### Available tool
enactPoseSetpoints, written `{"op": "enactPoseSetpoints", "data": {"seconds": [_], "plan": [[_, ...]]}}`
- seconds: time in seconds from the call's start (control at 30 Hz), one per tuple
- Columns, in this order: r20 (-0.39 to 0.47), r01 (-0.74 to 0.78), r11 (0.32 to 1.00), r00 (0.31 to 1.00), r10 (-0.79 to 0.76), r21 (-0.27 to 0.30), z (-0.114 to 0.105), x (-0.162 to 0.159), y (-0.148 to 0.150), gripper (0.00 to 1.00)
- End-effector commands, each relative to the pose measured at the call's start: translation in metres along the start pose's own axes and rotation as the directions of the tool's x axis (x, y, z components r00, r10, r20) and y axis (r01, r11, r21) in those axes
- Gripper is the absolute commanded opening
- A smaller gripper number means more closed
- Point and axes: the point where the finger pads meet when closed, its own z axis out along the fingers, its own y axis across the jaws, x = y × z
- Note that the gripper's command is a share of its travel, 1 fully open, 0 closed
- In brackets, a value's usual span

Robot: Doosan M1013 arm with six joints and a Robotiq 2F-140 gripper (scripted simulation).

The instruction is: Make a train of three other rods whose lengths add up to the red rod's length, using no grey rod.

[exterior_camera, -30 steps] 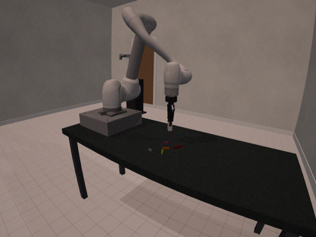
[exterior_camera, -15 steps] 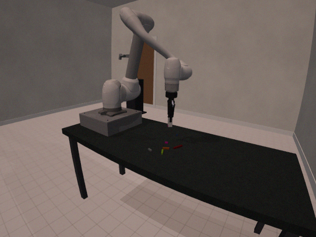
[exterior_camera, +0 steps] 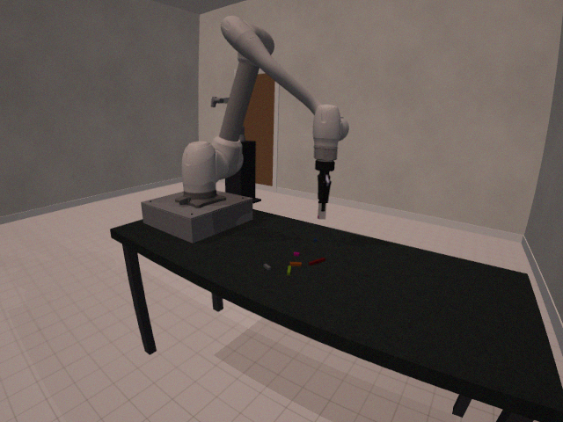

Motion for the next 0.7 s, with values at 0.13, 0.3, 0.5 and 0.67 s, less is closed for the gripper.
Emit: {"op": "enactPoseSetpoints", "data": {"seconds": [0.13, 0.3, 0.5, 0.67], "plan": [[0.002, -0.001, 1.0, 1.0, 0.001, -0.002, 0.0, 0.003, -0.002, 0.03], [0.002, -0.001, 1.0, 1.0, 0.001, -0.002, 0.0, 0.003, -0.002, 0.03], [0.002, -0.001, 1.0, 1.0, 0.001, -0.002, 0.005, 0.003, -0.002, 0.03], [0.002, -0.001, 1.0, 1.0, 0.001, -0.002, 0.013, 0.003, -0.002, 0.03]]}}
